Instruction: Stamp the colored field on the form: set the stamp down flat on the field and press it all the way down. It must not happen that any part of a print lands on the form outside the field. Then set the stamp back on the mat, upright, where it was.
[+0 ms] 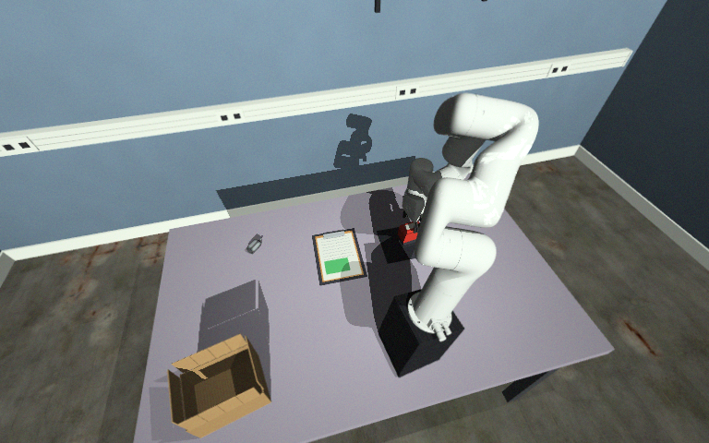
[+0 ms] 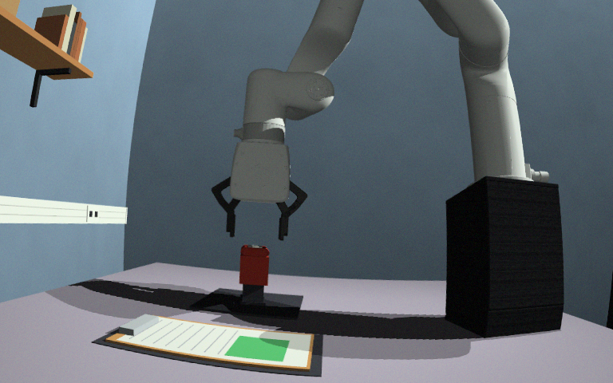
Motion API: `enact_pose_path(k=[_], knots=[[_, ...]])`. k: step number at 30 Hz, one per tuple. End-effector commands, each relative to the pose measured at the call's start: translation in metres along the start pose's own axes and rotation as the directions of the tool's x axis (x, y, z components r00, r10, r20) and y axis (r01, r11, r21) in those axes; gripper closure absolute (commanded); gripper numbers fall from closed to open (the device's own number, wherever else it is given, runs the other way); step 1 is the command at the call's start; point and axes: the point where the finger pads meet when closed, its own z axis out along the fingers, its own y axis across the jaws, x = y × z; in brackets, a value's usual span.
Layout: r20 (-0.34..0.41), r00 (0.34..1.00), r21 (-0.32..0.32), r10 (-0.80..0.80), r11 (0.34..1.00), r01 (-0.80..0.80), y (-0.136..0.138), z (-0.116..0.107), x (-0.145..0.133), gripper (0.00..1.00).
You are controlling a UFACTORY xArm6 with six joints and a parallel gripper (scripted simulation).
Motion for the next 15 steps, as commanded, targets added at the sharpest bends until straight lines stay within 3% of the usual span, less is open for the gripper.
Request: enact_pose_path(k=[1,9,15], knots=[[-0.006,1.0,0.004,0.001,1.0,-0.001,-0.002,0.022,0.001,0.09],[-0.006,1.0,0.004,0.001,1.0,-0.001,-0.002,0.051,0.001,0.09],[-0.006,1.0,0.004,0.001,1.0,-0.001,-0.002,0.058,0.001,0.09]])
